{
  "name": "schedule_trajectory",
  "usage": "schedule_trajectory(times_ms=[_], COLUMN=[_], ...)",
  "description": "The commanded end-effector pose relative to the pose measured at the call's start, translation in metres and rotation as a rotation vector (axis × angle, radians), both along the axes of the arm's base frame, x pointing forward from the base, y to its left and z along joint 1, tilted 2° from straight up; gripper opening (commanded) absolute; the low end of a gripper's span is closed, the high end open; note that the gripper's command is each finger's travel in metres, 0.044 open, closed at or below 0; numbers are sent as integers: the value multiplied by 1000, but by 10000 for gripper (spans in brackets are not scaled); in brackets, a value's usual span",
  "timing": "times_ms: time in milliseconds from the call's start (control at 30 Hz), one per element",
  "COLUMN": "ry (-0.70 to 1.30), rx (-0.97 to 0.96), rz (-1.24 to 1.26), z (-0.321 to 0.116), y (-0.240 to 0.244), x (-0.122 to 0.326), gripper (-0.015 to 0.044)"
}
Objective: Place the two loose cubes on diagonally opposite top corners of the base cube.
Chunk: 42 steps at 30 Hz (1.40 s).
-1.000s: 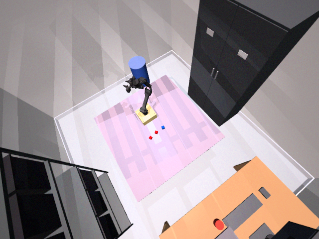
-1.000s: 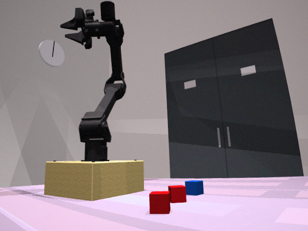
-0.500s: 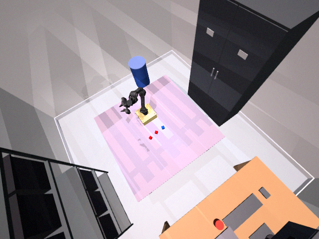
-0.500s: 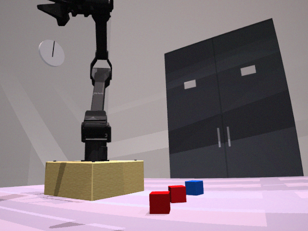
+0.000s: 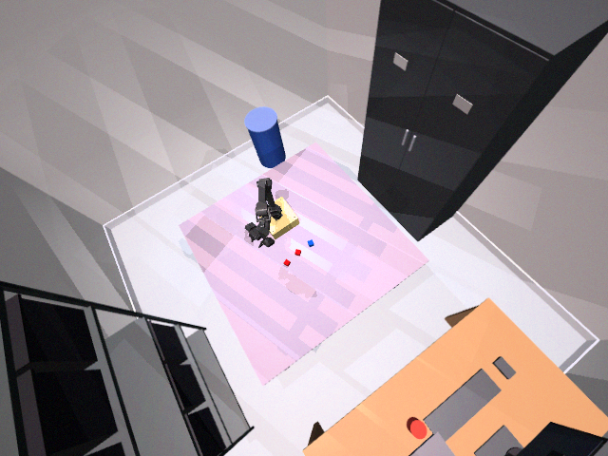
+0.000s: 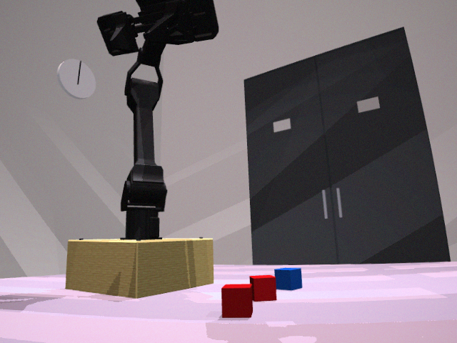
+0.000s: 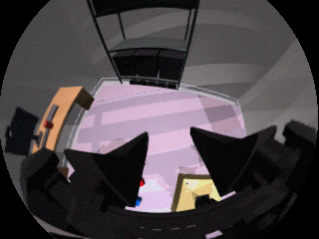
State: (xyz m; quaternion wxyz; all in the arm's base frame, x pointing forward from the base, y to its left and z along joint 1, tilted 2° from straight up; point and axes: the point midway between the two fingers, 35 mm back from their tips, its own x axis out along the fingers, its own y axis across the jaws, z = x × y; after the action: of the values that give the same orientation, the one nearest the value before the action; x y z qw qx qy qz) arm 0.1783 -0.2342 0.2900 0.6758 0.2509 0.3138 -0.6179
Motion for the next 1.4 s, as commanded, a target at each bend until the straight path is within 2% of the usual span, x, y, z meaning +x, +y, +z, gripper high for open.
schedule_trajectory(times_ms=[0,300,567,733,933,1367], ry=[-3,50,145,148,148,148], rx=[112,421,671,677,677,678], rz=[90,288,393,395,395,395], z=[-37,-135,-208,-217,-271,-293], y=[17,88,165,166,164,163], x=[35,96,109,110,112,113], gripper=[265,265,265,265,265,265])
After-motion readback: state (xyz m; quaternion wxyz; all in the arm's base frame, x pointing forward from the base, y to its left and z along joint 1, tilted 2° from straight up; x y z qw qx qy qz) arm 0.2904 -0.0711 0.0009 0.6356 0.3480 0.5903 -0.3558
